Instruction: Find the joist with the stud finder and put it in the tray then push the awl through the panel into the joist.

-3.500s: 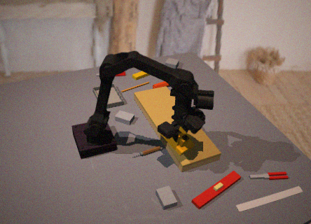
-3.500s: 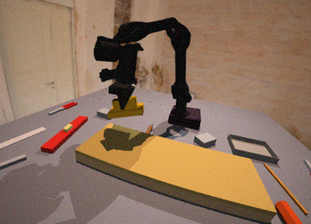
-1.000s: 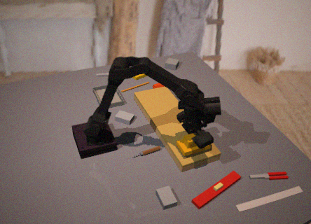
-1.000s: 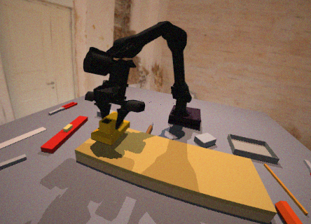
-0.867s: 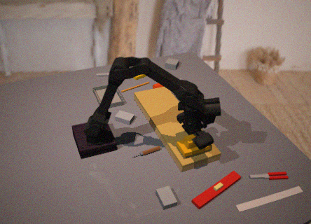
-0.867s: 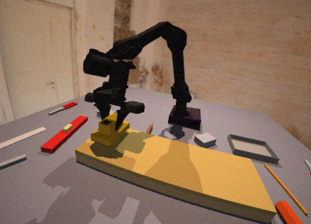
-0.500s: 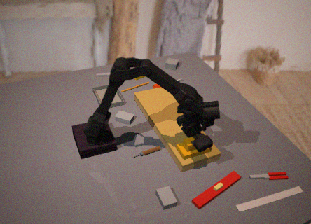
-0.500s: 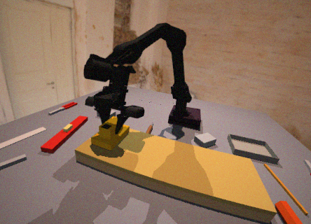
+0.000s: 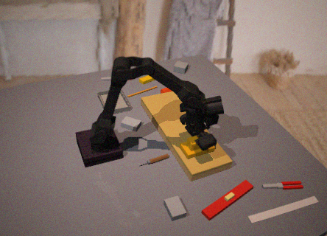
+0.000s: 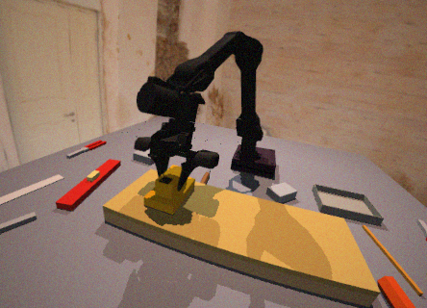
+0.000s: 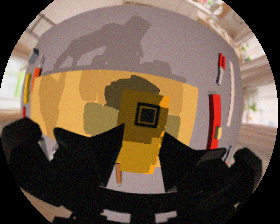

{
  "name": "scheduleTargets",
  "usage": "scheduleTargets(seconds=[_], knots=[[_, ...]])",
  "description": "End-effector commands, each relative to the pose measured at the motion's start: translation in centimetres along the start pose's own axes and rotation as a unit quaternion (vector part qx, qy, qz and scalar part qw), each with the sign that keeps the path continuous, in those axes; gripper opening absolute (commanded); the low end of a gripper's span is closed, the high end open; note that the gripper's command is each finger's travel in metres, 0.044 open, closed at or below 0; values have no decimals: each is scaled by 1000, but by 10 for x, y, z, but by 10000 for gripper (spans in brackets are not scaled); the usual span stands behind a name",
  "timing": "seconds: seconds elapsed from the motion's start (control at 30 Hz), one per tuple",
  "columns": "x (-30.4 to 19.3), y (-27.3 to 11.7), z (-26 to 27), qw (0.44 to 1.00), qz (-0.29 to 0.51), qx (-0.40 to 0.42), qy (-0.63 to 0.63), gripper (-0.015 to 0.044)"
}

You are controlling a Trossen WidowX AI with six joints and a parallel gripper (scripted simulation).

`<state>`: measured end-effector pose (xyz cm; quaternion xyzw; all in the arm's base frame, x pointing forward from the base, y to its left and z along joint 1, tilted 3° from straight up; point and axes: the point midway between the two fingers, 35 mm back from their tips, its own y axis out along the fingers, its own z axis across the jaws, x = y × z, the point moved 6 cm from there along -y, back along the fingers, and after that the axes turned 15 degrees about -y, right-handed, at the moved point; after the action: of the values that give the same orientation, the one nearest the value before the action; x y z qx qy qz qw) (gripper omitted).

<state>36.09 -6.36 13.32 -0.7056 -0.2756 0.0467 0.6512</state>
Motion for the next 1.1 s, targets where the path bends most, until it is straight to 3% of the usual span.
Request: scheduleTargets(seconds=[0.0,1.07], knots=[[4,0,16,1000,0,2,-2,0],[35,-1,135,1000,-2,8,0,0]])
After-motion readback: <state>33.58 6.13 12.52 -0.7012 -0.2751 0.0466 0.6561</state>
